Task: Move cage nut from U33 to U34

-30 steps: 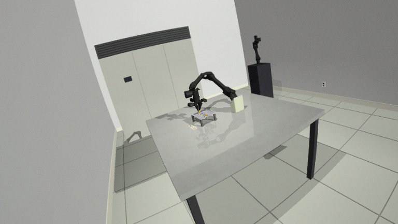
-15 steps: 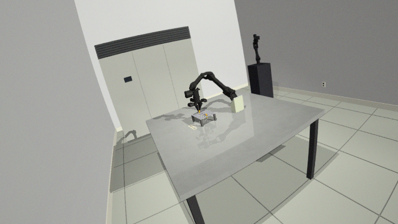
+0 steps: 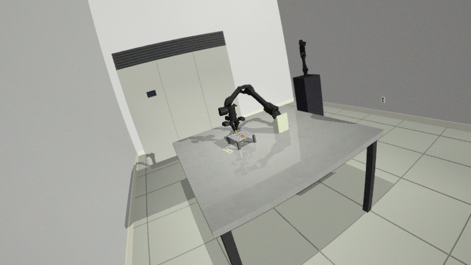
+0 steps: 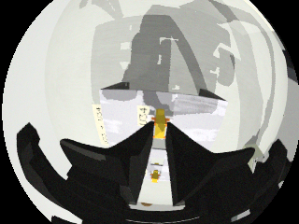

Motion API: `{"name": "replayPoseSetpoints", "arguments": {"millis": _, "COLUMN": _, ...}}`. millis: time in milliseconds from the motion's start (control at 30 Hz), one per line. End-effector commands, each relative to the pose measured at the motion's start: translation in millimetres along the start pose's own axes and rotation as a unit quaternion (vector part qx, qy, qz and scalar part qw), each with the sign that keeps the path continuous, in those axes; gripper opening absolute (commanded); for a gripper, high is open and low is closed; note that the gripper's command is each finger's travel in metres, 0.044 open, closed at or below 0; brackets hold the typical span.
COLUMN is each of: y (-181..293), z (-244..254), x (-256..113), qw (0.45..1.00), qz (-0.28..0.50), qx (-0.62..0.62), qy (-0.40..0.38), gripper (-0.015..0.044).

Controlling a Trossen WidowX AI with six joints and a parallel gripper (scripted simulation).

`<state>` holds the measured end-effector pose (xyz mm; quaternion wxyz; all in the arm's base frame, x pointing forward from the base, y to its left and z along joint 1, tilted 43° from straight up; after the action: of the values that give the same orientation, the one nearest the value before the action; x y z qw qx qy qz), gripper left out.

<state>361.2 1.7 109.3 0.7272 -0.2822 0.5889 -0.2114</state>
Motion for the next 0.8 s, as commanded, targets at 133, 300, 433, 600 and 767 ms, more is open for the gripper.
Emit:
{"name": "replayPoseSetpoints", "arguments": {"millis": 133, "y": -0.2, "z": -0.9, "x": 0.6, "qw": 1.000, "qz": 0.001, "qx": -0.001, "qy": -0.006, "gripper": 0.0031}}
{"name": "replayPoseSetpoints", "arguments": {"millis": 300, "y": -0.3, "z": -1.4, "x": 0.9, "qw": 1.000, "qz": 0.002, "qx": -0.001, "qy": -0.010, "gripper": 0.0031}}
{"name": "replayPoseSetpoints", "arguments": {"millis": 433, "y": -0.3, "z": -1.8, "x": 1.1, "qw": 1.000, "qz": 0.003, "qx": -0.001, "qy": -0.013, "gripper": 0.0031}}
{"name": "replayPoseSetpoints", "arguments": {"millis": 600, "y": -0.4, "z": -1.9, "x": 1.2, "qw": 1.000, "qz": 0.003, "qx": -0.001, "qy": -0.014, "gripper": 0.0031}}
{"name": "replayPoseSetpoints", "arguments": {"millis": 767, "y": -0.4, "z": -2.2, "x": 1.4, "qw": 1.000, "qz": 0.004, "qx": -0.002, "qy": -0.017, "gripper": 0.0031}}
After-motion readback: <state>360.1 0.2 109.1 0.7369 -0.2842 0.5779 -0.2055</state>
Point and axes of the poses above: the point midway between the two fingers, 35 mm back from their tips, its own x axis out along the fingers, its own z axis across the jaws, y = z × x, the point moved 1 cm from there along -x, back along the fingers, and after that the axes turned 11 degrees about x, right-handed, at the moved point
